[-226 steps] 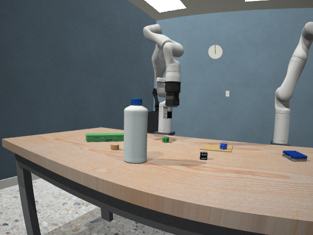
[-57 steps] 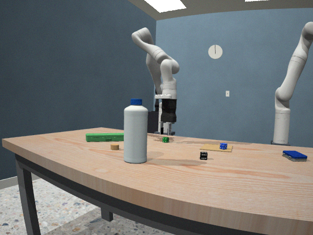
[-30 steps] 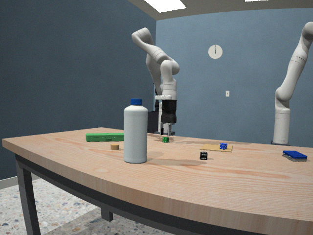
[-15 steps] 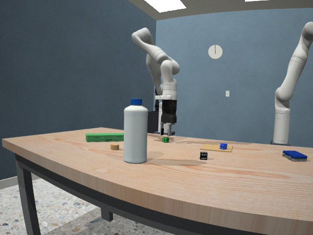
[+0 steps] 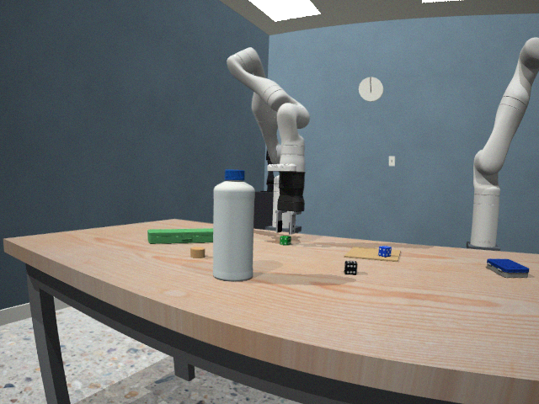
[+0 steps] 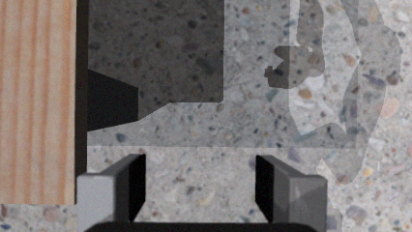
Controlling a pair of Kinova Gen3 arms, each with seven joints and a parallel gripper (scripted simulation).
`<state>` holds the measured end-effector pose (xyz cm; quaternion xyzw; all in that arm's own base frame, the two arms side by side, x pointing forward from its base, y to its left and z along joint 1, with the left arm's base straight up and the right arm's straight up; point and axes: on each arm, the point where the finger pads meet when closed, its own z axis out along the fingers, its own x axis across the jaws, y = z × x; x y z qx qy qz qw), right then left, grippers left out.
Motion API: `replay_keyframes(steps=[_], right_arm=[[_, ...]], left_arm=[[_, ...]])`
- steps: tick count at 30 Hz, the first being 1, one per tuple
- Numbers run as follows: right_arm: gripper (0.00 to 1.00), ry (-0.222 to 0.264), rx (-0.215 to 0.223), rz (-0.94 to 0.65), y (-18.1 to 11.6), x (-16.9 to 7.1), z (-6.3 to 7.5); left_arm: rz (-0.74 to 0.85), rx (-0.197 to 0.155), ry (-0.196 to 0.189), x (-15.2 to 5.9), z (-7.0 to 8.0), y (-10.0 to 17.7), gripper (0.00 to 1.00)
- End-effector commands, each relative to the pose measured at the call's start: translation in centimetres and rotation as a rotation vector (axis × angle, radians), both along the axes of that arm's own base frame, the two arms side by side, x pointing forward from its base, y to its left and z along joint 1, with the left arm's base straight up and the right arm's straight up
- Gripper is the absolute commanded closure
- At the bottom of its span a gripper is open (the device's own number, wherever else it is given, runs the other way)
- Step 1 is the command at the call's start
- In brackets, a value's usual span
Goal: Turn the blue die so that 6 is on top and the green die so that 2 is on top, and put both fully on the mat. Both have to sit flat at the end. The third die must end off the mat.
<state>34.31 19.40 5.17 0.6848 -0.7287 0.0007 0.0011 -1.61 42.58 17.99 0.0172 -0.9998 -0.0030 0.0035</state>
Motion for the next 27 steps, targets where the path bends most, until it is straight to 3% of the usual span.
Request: replay_keyframes(steps=[1,13,27], right_arm=[[0.21,-0.001,0.002,0.0,0.1,-0.1,-0.1],[0.21,-0.001,0.002,0.0,0.1,-0.1,-0.3],[0.21,-0.001,0.002,0.0,0.1,-0.1,-2.3]], left_arm=[[-0.002,-0.006,-0.007,0.2,0.0,-0.1,0.0],[-0.002,-0.006,-0.007,0.2,0.0,-0.1,0.0],[-0.002,-0.006,-0.007,0.2,0.0,-0.1,0.0]])
